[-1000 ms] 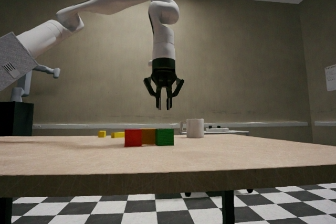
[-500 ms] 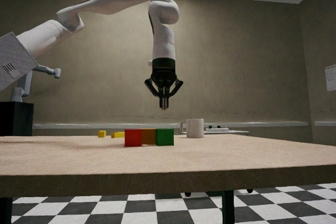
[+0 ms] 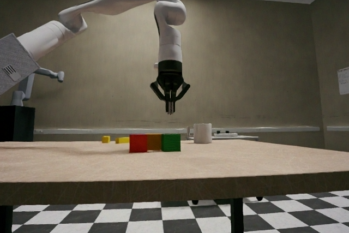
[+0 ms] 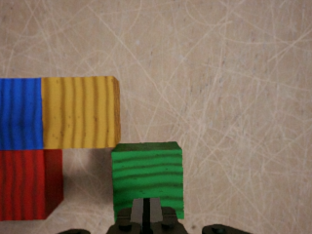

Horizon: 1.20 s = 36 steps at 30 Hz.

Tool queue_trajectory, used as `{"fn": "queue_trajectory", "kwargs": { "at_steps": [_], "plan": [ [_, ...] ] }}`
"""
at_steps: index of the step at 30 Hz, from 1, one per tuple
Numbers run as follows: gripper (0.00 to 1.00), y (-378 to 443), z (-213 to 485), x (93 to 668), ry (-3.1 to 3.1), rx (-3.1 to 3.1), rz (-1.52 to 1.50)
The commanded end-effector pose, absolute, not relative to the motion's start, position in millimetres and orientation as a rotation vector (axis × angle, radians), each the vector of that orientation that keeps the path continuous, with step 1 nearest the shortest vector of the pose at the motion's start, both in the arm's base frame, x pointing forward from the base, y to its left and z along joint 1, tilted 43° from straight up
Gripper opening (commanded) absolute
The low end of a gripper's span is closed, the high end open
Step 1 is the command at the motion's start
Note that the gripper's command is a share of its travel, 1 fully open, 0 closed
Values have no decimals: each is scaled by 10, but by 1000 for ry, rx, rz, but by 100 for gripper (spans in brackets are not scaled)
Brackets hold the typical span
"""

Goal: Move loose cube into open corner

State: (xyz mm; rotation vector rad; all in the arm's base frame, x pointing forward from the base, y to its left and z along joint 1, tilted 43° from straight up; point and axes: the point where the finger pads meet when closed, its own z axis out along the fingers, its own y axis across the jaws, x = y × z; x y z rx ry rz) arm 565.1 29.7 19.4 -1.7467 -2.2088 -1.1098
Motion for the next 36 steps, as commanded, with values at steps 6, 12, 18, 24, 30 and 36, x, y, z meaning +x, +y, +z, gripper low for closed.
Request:
{"fn": "queue_trajectory", "kwargs": {
  "at_steps": [6, 12, 18, 24, 30, 36],
  "plan": [
    [10, 287, 199, 5655, -2219, -1741, -1112],
    [10, 287, 198, 5657, -2239, -1724, -1116],
    [10, 287, 197, 5659, -2272, -1695, -1121],
    [10, 286, 195, 5664, -2335, -1640, -1131],
    [10, 285, 194, 5669, -2390, -1588, -1139],
    [10, 284, 191, 5678, -2493, -1485, -1153]
  ]
}}
